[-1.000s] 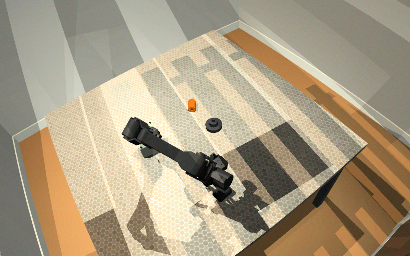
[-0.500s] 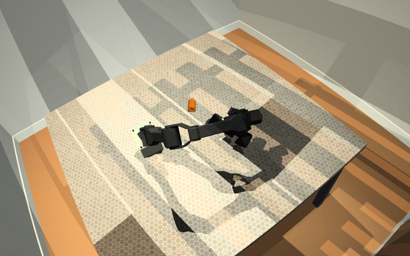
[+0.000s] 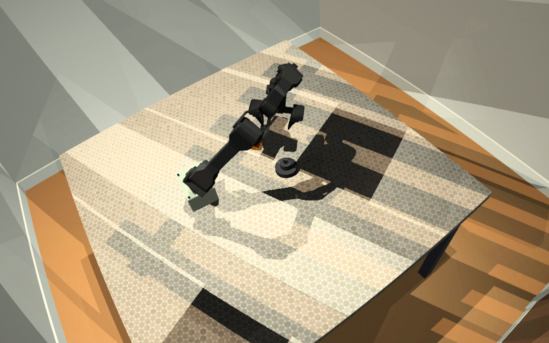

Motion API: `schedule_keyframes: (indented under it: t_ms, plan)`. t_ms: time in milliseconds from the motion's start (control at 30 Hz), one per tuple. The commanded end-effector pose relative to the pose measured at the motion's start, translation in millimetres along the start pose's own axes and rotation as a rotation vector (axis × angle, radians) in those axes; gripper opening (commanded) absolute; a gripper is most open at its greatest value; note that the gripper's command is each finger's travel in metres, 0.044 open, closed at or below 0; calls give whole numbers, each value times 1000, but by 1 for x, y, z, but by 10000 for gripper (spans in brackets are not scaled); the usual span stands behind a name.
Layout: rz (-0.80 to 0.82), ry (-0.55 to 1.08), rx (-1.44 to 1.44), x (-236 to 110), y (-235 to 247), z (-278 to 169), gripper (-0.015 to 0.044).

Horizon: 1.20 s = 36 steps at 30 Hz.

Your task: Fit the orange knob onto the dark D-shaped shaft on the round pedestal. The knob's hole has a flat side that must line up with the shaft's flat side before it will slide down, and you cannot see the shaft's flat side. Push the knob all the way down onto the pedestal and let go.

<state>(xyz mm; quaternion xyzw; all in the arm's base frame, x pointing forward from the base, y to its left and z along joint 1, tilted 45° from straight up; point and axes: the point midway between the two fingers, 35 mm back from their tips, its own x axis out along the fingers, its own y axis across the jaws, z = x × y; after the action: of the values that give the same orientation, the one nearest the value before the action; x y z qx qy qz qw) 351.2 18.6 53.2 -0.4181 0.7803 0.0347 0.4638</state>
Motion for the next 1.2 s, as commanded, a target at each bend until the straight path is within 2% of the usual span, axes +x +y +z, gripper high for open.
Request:
schedule_keyframes:
  t_ms: [0,133,367,600,867,1000,1167]
  plan:
    - [-123,71,-93,-6,55,35,440]
    - [-232,117,-157,-6,99,55,440]
    - [-233,124,-157,-4,99,56,440]
    - [-164,319,-128,89,87,71,440]
    - [-162,325,-128,92,92,71,440]
    - [-162,325,-128,114,89,73,440]
    - [-162,325,-128,117,89,73,440]
